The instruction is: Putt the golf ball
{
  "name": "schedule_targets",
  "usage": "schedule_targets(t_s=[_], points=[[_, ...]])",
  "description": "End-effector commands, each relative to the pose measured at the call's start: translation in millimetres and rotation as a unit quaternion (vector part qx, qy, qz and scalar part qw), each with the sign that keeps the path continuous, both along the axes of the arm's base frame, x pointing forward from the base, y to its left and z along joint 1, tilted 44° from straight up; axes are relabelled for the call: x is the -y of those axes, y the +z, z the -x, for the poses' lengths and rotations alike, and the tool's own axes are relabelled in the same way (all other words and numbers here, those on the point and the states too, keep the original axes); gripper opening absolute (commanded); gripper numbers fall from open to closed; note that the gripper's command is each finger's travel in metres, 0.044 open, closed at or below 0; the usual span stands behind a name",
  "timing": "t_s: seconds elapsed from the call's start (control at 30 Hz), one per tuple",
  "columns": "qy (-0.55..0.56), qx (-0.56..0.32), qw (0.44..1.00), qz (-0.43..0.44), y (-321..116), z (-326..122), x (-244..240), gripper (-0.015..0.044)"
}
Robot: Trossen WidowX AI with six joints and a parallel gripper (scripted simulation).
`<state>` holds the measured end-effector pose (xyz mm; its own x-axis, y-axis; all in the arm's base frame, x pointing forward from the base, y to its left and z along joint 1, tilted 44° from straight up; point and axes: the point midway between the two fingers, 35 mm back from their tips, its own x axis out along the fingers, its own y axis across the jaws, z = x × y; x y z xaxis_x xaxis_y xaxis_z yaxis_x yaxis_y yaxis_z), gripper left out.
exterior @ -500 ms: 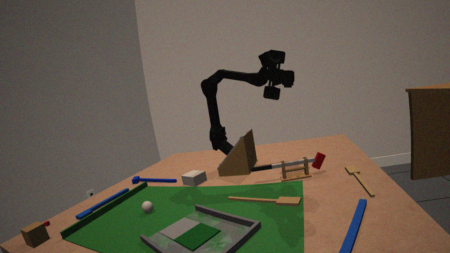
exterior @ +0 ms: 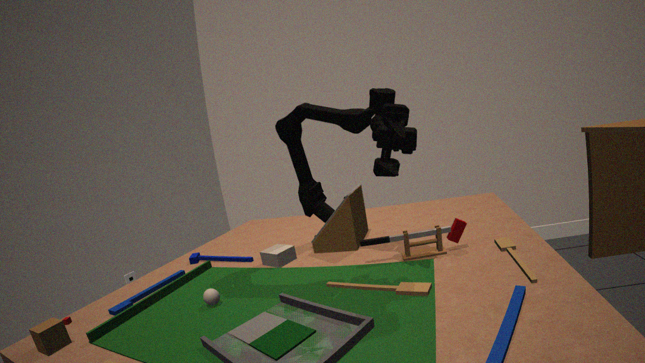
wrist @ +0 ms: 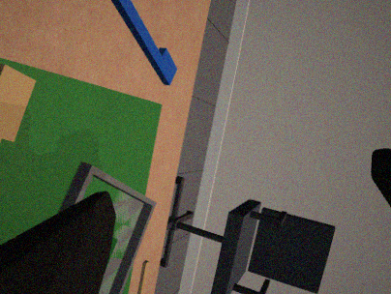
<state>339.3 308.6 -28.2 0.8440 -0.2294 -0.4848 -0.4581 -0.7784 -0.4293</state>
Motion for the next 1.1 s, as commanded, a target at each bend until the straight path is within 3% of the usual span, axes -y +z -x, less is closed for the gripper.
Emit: schedule_targets(t_s=[0.0,0.2,0.47,1.07], points=[[-0.107,-0.139,0.984,-0.042,-34.3,8.2,68.6,0.044],[-0.235,-0.243,0.938,-0.073,-50.5,35.2,125.3,0.044],[-0.433,-0.346,0.827,-0.1,-48.9,90.0,184.7,0.044],[-0.435,-0.347,0.825,-0.1,-70.0,92.5,196.7,0.044]])
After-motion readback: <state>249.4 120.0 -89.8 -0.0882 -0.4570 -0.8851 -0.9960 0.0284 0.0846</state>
